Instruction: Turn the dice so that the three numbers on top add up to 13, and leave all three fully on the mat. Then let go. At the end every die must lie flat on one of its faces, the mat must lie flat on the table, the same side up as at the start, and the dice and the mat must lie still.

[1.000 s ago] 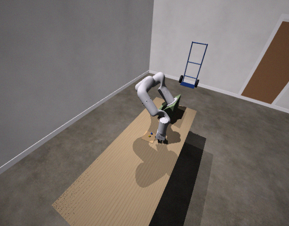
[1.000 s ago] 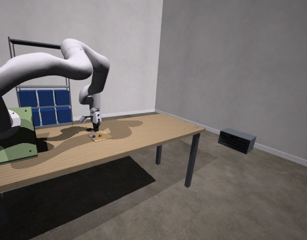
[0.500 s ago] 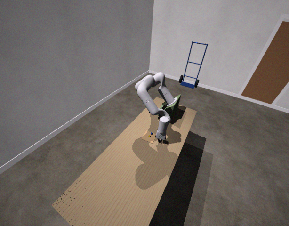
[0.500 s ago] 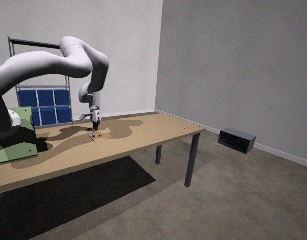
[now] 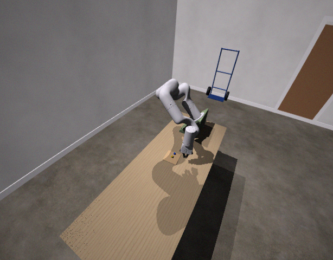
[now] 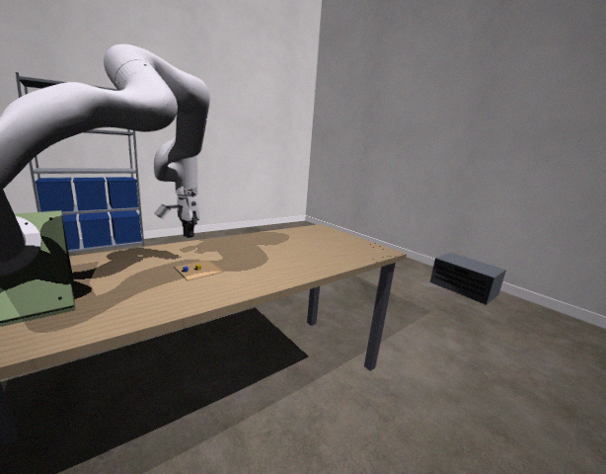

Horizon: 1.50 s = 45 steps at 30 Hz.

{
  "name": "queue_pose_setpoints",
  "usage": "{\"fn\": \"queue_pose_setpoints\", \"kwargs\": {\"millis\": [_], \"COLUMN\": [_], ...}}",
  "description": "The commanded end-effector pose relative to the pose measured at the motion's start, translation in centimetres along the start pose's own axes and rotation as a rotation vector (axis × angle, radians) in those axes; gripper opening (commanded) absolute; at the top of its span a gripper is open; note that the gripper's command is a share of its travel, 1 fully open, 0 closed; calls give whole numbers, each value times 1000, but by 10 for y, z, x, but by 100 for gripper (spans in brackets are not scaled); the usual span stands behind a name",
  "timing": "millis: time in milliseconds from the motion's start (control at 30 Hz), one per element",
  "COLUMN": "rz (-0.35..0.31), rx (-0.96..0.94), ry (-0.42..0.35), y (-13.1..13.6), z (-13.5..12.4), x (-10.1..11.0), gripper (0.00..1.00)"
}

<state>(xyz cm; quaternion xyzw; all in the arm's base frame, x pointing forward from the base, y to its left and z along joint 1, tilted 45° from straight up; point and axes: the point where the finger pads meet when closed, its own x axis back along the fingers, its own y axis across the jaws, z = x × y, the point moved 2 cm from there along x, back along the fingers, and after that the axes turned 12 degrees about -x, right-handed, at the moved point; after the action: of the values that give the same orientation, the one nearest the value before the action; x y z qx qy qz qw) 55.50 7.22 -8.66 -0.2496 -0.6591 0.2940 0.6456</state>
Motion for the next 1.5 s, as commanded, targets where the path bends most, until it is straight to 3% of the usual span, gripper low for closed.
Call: {"fn": "queue_pose_setpoints", "kwargs": {"millis": [0, 300, 333, 400, 433, 467, 533, 600, 667, 1200, 1467], "rz": [0, 0, -1, -3, -3, -3, -3, -1, 0, 0, 0], "rx": [0, -3, -23, -118, -118, -180, -180, -276, -295, -298, -298], "ry": [0, 0, 0, 0, 0, 0, 0, -1, -1, -1, 0], "y": [0, -2, -10, -53, -53, -82, -82, -127, -136, -138, -138], "z": [0, -1, -4, -18, -18, -26, -26, -35, -36, -36, -36], "x": [3, 4, 5, 7, 7, 8, 8, 8, 8, 7, -12], "gripper": [11, 11, 11, 11, 11, 11, 11, 11, 11, 11, 11]}}
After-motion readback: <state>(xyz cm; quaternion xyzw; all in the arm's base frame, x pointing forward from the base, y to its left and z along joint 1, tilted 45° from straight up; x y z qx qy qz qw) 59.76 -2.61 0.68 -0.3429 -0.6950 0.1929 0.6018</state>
